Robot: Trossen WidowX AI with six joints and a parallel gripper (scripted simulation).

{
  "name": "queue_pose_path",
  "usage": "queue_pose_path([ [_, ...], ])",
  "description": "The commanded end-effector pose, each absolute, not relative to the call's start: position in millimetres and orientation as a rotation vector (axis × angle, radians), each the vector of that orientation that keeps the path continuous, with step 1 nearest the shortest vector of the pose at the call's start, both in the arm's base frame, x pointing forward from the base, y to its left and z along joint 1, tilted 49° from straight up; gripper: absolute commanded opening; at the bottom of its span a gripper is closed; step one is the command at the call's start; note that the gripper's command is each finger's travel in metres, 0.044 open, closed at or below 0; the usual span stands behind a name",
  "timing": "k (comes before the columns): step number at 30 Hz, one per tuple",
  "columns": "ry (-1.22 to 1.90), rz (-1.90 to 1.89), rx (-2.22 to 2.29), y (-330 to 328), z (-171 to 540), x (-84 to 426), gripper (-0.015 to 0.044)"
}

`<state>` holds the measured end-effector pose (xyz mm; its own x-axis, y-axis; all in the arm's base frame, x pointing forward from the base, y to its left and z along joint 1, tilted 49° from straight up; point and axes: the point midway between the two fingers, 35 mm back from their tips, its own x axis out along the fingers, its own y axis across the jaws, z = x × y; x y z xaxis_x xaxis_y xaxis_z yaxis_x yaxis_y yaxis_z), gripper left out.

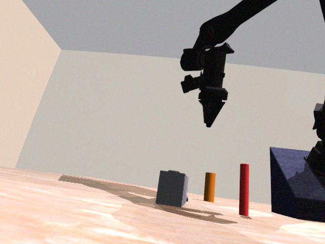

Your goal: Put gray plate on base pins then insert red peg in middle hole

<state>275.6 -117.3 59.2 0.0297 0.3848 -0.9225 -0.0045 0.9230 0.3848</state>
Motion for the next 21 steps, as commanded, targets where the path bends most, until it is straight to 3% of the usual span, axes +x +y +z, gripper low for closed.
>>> queue_pose_path([
  [1, 1.214, 0.902, -0.073, -61, 89, 318, 0.044],
  [12, 0.635, 1.441, -0.491, 20, 131, 338, 0.044],
  [21, 0.61, 1.456, -0.505, 23, 133, 338, 0.044],
])
